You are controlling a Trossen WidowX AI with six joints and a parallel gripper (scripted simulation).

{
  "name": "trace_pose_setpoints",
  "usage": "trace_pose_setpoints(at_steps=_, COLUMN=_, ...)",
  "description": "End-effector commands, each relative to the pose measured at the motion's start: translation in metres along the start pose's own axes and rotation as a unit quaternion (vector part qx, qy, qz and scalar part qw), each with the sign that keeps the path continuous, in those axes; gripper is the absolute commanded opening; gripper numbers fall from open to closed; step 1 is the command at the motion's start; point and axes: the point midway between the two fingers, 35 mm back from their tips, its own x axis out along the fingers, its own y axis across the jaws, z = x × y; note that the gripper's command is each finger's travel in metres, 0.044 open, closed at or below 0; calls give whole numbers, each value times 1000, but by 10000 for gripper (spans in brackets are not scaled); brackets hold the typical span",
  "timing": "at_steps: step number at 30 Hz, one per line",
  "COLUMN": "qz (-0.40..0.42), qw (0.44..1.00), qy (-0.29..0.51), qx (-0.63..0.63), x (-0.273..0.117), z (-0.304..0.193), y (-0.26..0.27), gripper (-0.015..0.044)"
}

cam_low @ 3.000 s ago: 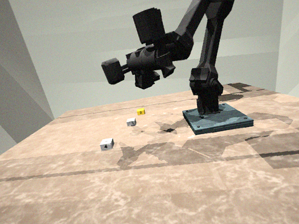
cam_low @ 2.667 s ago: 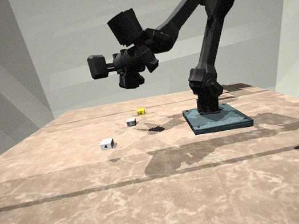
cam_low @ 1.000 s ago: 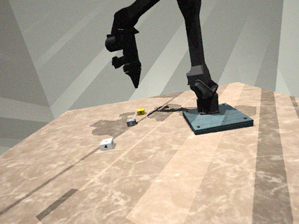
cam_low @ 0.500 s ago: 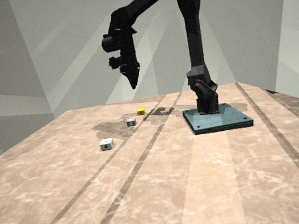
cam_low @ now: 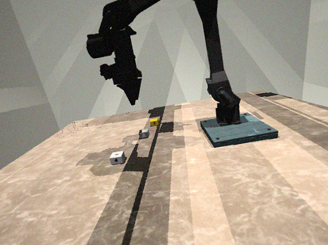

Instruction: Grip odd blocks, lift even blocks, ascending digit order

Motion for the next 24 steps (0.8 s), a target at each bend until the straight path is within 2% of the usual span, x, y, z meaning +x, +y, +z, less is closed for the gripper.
trace_pose_setpoints(at_steps=1, qz=1, qw=1000, qy=2, qx=1, x=1, z=0, y=2, gripper=400)
trace_pose_setpoints(at_steps=14, qz=2, qw=1000, qy=1, qx=-2, x=0, z=7, y=12, gripper=400)
trace_pose_setpoints(at_steps=24, qz=9, qw=1000, qy=-2, qx=-6, x=-2, z=52, y=134, gripper=400)
